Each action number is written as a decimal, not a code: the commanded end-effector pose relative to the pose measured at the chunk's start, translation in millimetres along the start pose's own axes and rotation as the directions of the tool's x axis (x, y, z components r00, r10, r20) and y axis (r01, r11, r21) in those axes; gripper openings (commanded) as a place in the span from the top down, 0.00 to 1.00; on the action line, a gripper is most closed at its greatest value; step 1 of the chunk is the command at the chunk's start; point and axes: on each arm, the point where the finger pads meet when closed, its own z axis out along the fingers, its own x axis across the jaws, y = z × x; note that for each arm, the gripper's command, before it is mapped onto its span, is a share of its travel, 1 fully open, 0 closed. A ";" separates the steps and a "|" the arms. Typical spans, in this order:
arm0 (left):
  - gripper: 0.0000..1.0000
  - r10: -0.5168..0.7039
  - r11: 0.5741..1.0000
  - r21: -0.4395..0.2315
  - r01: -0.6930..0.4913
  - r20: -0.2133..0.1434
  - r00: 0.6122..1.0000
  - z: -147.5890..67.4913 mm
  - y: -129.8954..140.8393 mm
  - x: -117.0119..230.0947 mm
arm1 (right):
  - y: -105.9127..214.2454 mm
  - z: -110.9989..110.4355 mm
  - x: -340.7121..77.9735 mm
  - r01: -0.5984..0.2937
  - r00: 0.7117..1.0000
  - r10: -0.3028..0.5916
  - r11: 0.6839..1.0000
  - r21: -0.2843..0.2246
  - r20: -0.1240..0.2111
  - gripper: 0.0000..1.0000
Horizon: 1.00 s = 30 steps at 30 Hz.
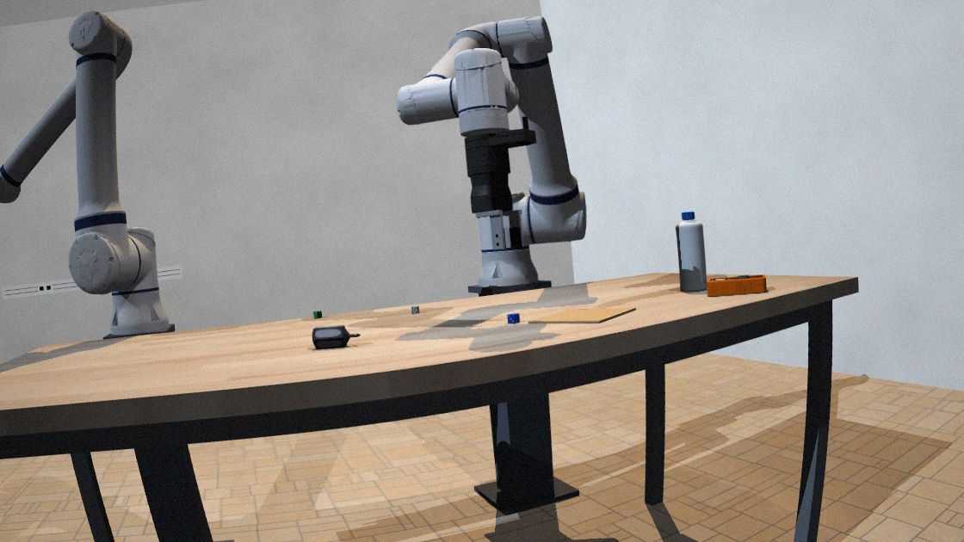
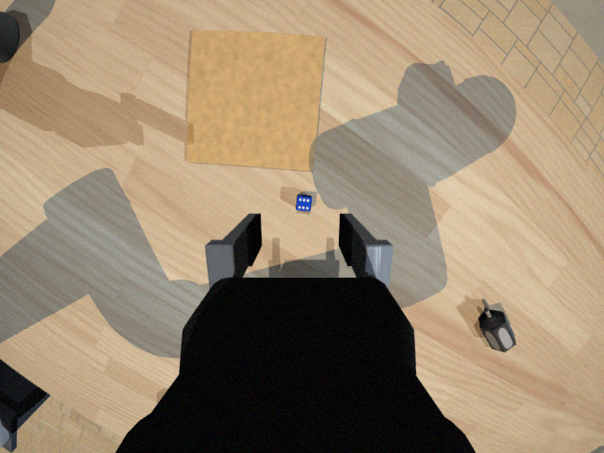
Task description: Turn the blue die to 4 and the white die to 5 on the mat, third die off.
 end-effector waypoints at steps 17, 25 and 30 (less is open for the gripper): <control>0.00 -0.409 0.913 0.000 0.409 -0.002 0.913 5.8 -4.8 -8.6 | 0.7 -0.9 -0.2 0.000 1.000 0.000 1.000 -0.002 0.000 0.00; 0.00 -0.621 0.784 0.000 0.621 -0.002 0.784 10.0 -5.6 -13.4 | 0.7 -0.9 -0.2 0.000 1.000 0.000 1.000 -0.002 0.000 0.00; 0.00 -0.710 0.705 -0.001 0.710 -0.002 0.705 12.1 -5.5 -15.3 | 0.7 -0.9 -0.2 0.000 1.000 0.000 1.000 -0.002 0.000 0.00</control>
